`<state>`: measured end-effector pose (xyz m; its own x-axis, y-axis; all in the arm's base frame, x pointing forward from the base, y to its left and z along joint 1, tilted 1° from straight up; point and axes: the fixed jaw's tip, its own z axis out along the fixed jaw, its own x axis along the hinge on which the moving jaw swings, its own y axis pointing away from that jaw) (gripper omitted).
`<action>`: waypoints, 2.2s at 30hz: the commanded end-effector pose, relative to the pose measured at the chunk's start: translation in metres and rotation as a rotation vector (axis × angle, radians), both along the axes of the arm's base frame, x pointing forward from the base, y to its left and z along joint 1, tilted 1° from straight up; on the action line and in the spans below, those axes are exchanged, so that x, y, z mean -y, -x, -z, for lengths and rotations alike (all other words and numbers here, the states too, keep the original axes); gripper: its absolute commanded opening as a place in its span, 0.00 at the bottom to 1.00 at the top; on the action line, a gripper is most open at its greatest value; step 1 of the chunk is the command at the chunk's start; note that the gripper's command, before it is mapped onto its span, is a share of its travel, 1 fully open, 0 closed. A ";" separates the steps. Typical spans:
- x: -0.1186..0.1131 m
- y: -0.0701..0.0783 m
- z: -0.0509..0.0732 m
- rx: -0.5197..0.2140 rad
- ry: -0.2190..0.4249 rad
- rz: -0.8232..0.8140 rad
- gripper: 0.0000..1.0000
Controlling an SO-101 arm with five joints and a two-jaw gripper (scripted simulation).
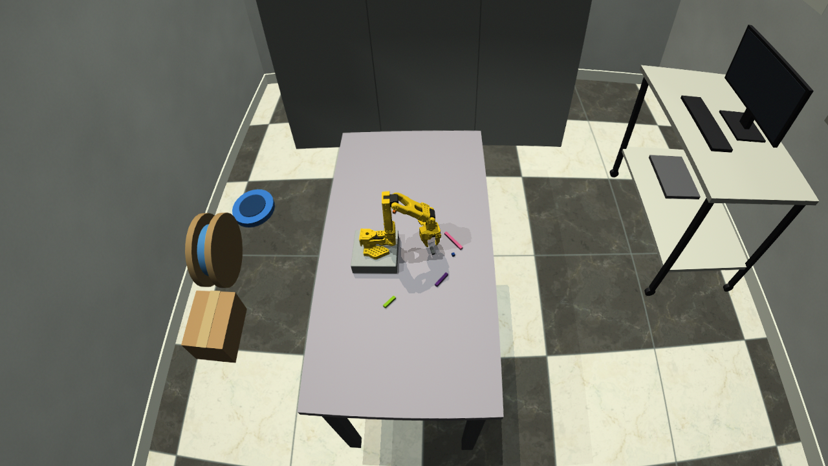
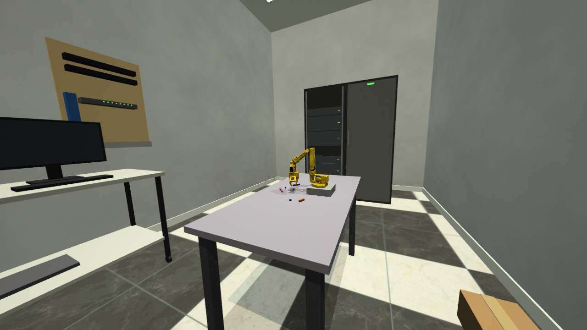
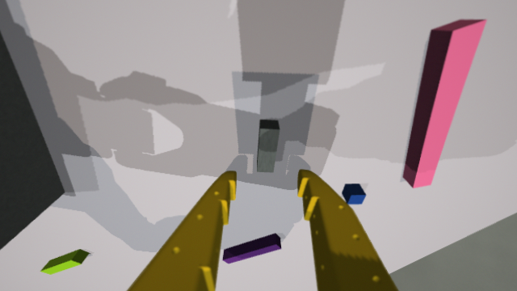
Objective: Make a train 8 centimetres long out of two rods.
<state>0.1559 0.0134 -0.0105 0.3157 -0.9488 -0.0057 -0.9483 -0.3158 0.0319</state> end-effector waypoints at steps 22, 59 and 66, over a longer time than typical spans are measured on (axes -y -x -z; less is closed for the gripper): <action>0.000 -0.004 -0.025 0.020 -0.004 -0.003 0.17; 0.010 -0.005 -0.025 0.020 0.000 0.188 0.17; 0.017 -0.006 -0.025 0.020 0.002 0.326 0.17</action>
